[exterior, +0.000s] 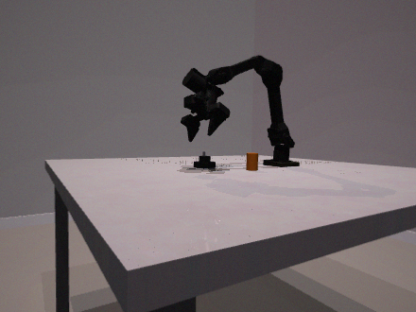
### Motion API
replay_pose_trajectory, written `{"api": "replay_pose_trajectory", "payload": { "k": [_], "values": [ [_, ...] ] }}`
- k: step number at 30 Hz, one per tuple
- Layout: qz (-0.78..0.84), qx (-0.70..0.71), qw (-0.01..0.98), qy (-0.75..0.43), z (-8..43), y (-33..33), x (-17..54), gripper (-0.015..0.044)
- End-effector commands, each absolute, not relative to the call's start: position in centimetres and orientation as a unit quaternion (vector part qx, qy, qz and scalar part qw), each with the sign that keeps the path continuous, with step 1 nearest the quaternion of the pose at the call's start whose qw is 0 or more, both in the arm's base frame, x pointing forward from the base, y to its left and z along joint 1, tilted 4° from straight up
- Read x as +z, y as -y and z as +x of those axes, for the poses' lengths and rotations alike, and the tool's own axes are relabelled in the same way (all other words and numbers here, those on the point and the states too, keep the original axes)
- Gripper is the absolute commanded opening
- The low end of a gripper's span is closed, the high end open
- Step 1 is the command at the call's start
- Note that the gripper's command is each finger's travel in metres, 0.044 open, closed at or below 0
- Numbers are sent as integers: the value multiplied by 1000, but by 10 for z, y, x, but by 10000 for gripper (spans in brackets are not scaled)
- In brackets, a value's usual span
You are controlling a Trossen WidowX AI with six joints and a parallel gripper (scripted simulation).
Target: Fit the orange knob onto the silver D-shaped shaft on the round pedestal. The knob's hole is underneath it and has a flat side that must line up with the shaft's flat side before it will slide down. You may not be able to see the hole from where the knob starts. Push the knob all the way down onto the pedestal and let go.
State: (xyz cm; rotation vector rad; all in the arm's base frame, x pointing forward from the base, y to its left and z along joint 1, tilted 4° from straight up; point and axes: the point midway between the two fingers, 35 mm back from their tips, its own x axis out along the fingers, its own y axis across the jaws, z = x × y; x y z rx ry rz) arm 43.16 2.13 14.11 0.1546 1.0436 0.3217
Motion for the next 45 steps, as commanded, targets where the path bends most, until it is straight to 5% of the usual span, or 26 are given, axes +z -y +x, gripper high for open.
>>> {"api": "replay_pose_trajectory", "payload": {
  "k": [1, 16, 45],
  "values": [
    [194, 29, 783, -590, 367, -57, 141, 440],
    [320, -259, 647, -642, 247, -73, 148, 440],
    [321, -262, 645, -642, 248, -76, 105, 440]
  ]
}}
